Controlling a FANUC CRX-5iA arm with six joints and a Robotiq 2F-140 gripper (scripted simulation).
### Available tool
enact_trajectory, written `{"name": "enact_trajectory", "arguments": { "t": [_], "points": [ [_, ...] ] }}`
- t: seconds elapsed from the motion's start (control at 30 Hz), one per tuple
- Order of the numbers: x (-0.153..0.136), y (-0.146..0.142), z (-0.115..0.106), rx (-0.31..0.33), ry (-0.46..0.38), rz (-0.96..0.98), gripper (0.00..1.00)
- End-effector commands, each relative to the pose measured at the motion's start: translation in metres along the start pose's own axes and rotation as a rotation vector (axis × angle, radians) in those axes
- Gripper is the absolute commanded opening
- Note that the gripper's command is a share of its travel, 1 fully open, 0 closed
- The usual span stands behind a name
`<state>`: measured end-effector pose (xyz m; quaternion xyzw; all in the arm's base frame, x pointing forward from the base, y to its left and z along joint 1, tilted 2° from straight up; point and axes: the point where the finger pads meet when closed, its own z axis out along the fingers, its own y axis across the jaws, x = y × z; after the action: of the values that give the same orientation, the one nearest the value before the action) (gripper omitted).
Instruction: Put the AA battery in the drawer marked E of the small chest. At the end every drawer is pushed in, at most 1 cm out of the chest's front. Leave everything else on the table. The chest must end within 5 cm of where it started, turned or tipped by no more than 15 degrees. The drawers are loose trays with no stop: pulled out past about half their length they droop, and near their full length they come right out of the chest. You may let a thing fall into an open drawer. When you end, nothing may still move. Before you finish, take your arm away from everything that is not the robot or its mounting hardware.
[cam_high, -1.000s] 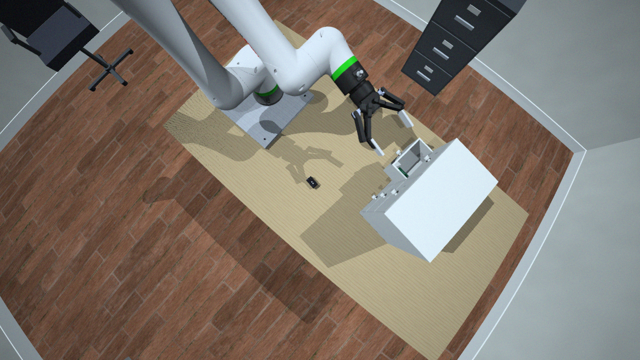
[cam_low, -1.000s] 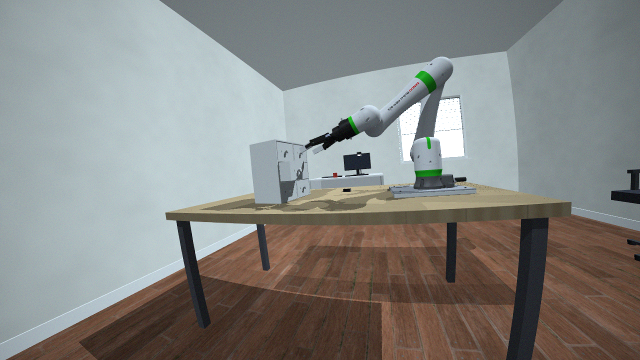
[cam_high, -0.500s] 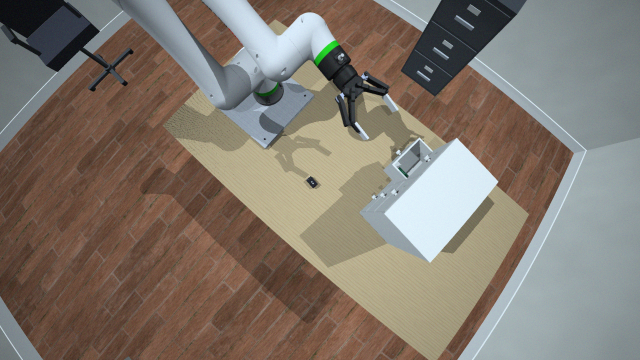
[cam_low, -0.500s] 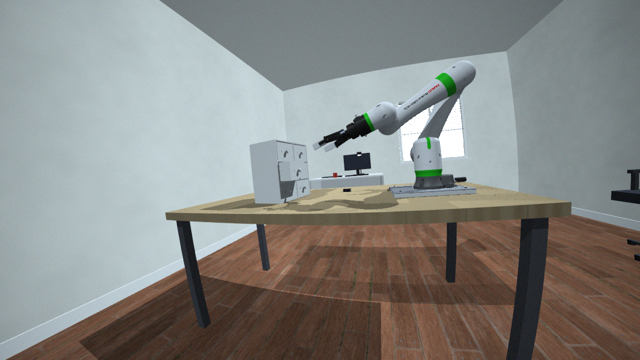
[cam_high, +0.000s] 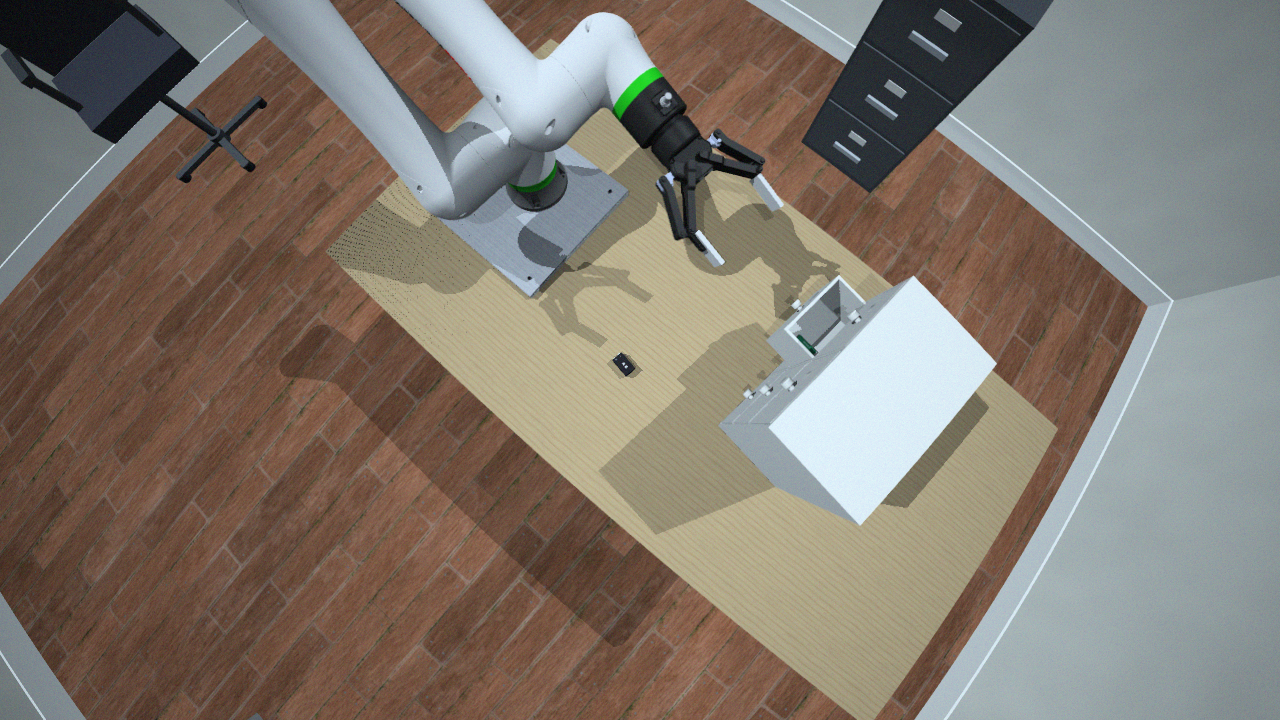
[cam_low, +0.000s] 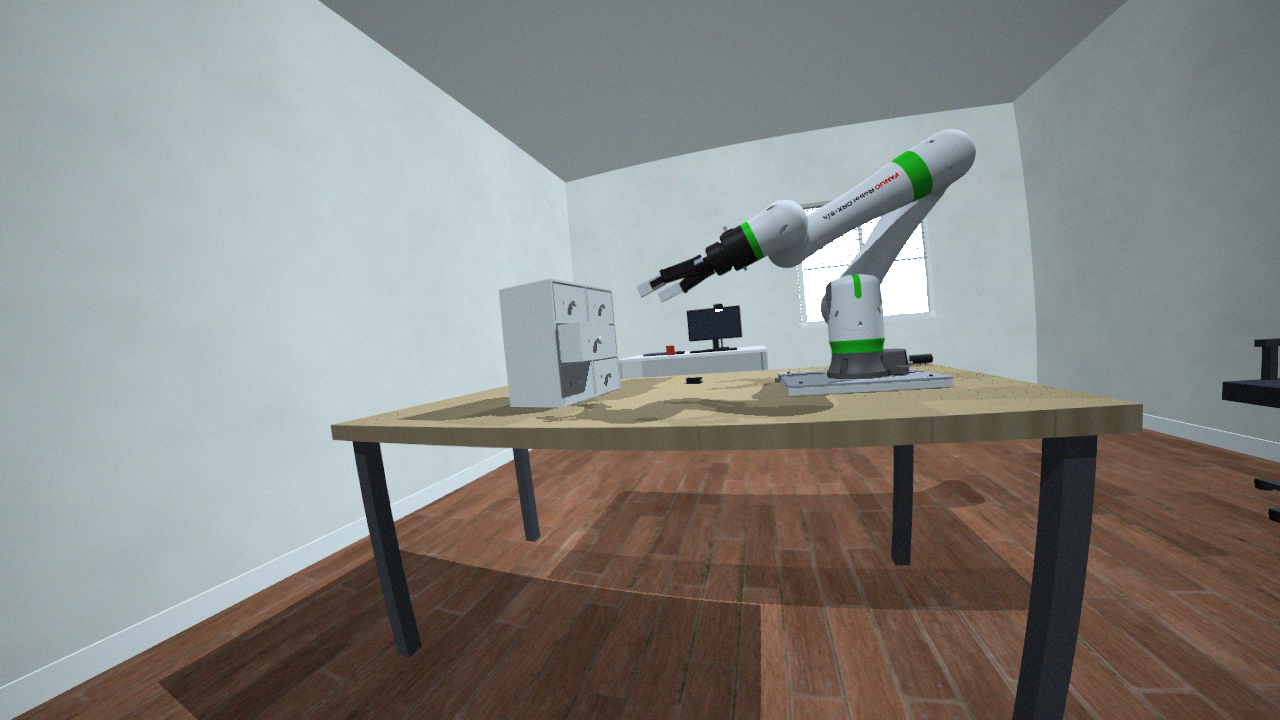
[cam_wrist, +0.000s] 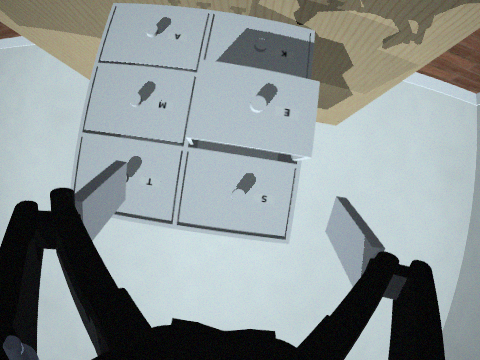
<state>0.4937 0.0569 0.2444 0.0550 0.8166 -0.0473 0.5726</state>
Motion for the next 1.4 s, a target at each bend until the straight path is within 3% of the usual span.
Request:
{"name": "enact_trajectory", "arguments": {
  "t": [0.0, 0.8, 1.23, 1.37],
  "points": [
    [-0.0004, 0.0008, -0.0003, 0.038, 0.004, 0.000, 1.00],
    [-0.0014, 0.0008, -0.0009, 0.038, 0.052, 0.001, 1.00],
    [-0.0038, 0.0010, -0.0019, 0.038, 0.139, 0.002, 1.00],
    [-0.0070, 0.0007, -0.0026, 0.038, 0.217, 0.004, 1.00]
  ]
}}
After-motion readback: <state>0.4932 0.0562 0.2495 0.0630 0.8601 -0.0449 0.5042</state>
